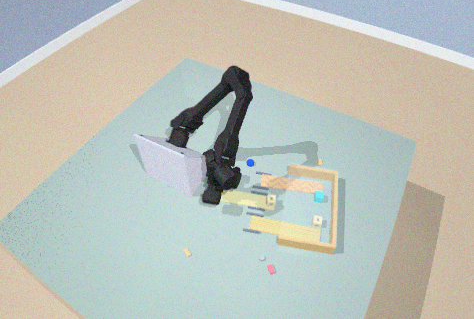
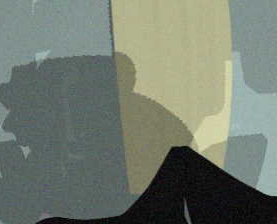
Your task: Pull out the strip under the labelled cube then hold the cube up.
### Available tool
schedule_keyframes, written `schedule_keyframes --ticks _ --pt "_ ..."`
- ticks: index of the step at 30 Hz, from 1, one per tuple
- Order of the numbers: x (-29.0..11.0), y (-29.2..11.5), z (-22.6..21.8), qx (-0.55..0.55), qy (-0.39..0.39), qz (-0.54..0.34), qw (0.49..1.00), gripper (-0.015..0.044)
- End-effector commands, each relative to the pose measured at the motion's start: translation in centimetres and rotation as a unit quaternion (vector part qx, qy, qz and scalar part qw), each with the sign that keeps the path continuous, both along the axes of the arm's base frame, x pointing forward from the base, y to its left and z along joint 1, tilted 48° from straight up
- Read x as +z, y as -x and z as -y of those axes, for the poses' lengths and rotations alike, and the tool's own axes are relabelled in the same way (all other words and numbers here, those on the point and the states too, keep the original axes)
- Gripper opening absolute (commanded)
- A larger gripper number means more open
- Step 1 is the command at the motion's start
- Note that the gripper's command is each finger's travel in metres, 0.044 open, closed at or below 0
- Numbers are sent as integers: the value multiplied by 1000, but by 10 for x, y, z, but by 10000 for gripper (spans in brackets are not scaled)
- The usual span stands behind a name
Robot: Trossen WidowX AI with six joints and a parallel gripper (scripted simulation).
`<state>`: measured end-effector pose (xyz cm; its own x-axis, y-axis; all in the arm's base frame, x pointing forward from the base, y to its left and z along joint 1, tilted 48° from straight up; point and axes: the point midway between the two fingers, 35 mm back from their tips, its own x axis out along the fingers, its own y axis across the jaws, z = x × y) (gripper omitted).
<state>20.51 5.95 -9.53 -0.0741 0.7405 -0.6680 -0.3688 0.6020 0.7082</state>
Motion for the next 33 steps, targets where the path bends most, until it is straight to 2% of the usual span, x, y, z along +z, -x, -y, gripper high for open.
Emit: schedule_keyframes --ticks 1,23,28,32,33 --pt "-2 9 -2 7 3 -13 1000 0" --pt "-2 9 -2 7 3 -13 1000 0" --pt "26 -5 29 6 4 -11 1000 0" --pt "28 -5 31 7 4 -12 1000 0" --pt "28 -8 30 14 3 -4 1000 26"
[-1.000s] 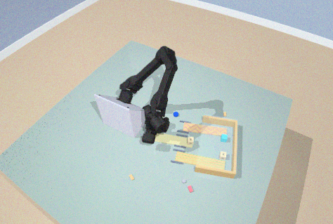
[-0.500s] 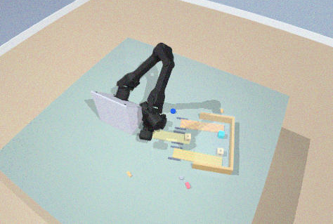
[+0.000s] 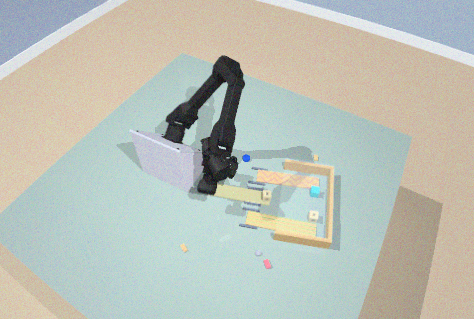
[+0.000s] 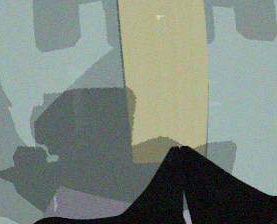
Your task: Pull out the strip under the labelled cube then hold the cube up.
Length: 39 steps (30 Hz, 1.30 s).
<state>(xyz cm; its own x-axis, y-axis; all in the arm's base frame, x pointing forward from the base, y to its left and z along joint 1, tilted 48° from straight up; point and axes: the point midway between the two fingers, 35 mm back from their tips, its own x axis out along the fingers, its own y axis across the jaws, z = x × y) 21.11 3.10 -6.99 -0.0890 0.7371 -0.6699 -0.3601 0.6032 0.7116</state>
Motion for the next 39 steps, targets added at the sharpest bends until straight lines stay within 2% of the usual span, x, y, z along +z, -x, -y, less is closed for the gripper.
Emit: schedule_keyframes --ticks 1,4,16,39 --pt "3 -9 -2 34 -2 29 999 53" --pt "7 -22 -6 63 -7 61 996 131" --pt "18 -60 -16 64 -7 63 996 440" --pt "42 -136 -36 64 -8 65 996 440"
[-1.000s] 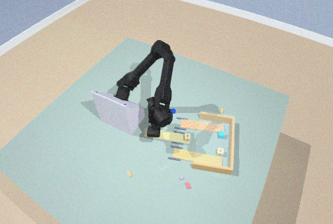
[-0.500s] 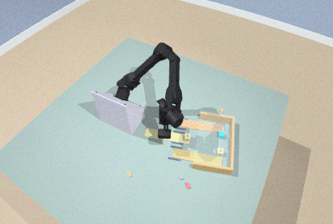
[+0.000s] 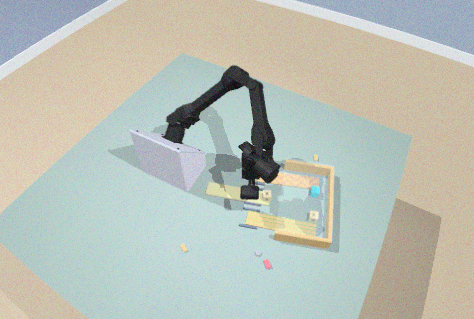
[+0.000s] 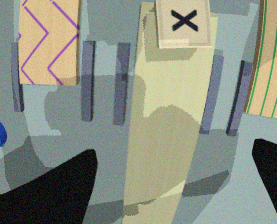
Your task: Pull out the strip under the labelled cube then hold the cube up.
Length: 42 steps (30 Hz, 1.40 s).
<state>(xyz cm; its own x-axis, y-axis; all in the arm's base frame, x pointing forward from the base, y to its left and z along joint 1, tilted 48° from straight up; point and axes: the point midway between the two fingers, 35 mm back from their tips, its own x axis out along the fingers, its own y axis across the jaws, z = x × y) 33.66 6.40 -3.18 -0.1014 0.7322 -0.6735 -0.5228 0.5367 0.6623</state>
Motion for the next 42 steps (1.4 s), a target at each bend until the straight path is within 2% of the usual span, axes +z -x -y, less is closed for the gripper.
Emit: schedule_keyframes --ticks 1,17,24,25,42 --pt "5 -14 -3 -2 -2 2 1000 440" --pt "24 -62 -16 -2 -3 3 1000 440" --pt "18 -62 -23 -2 -3 3 1000 256" --pt "17 -62 -24 -2 -3 3 1000 250" --pt "-1 -59 -45 -2 -3 3 1000 250"
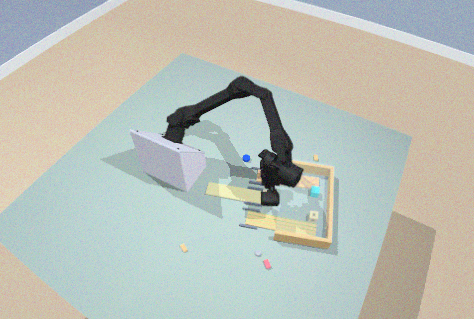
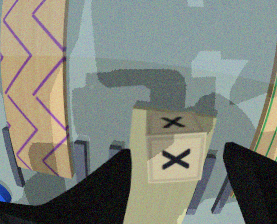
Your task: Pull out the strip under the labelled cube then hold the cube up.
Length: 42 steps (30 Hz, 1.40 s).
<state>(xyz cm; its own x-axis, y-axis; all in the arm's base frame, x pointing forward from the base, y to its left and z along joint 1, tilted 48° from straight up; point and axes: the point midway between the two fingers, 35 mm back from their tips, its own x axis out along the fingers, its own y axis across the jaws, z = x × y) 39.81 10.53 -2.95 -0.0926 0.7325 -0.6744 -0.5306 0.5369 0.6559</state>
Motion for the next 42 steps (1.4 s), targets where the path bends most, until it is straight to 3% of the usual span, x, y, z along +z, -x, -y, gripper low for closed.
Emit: schedule_keyframes --ticks 1,13,17,24,28,42 --pt "-5 2 -5 -2 -3 -4 1000 250" --pt "-14 5 -16 -2 -4 -4 1000 250" --pt "-13 3 -15 1 -1 -1 1000 145" --pt "-13 3 -15 1 -1 -1 1000 98" --pt "-11 5 -13 1 -1 -1 1000 0" --pt "12 56 25 -1 -2 -5 1000 0"
